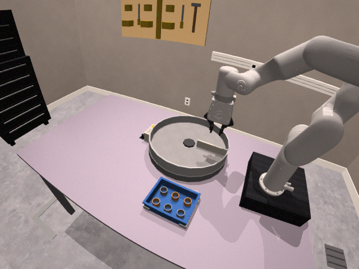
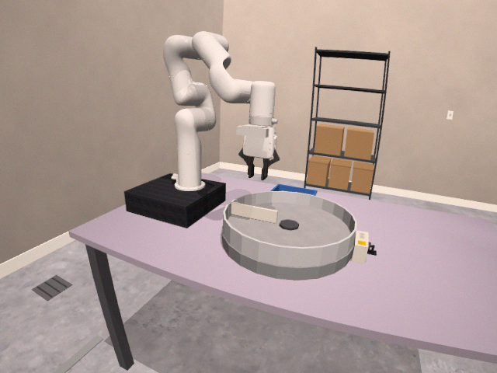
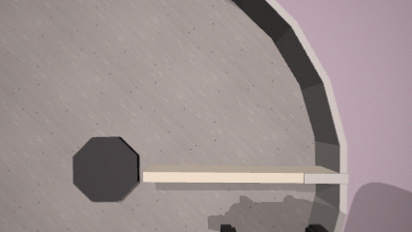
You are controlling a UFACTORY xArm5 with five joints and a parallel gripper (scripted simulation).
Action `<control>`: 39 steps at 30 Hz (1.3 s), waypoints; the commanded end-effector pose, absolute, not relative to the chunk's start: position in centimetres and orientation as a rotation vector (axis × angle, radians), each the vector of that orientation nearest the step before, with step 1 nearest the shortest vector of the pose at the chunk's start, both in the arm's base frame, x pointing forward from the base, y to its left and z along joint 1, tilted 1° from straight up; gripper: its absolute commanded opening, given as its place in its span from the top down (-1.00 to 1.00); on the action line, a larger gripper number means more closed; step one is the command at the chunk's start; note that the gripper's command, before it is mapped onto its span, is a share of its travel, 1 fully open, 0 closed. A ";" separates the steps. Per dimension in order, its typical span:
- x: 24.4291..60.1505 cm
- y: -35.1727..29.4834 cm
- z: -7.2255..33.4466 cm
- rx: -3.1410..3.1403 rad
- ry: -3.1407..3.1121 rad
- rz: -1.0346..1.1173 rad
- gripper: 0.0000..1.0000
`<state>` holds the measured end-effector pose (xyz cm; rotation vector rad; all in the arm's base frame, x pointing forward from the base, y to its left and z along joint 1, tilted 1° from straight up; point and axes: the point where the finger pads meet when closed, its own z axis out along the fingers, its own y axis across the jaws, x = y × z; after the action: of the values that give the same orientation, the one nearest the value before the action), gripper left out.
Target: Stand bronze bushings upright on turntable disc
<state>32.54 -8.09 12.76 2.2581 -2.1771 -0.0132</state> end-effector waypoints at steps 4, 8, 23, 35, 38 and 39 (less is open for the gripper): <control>34.1 1.2 11.0 2.252 -2.192 0.001 0.18; 34.6 5.4 10.1 2.252 -2.192 0.001 0.18; 37.5 20.4 7.0 2.252 -2.192 0.001 0.18; 37.6 20.6 6.9 2.252 -2.192 0.001 0.18; 37.6 20.6 6.9 2.252 -2.192 0.001 0.18; 37.6 20.6 6.9 2.252 -2.192 0.001 0.18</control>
<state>37.47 20.53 6.83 2.2499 -2.1901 -0.0008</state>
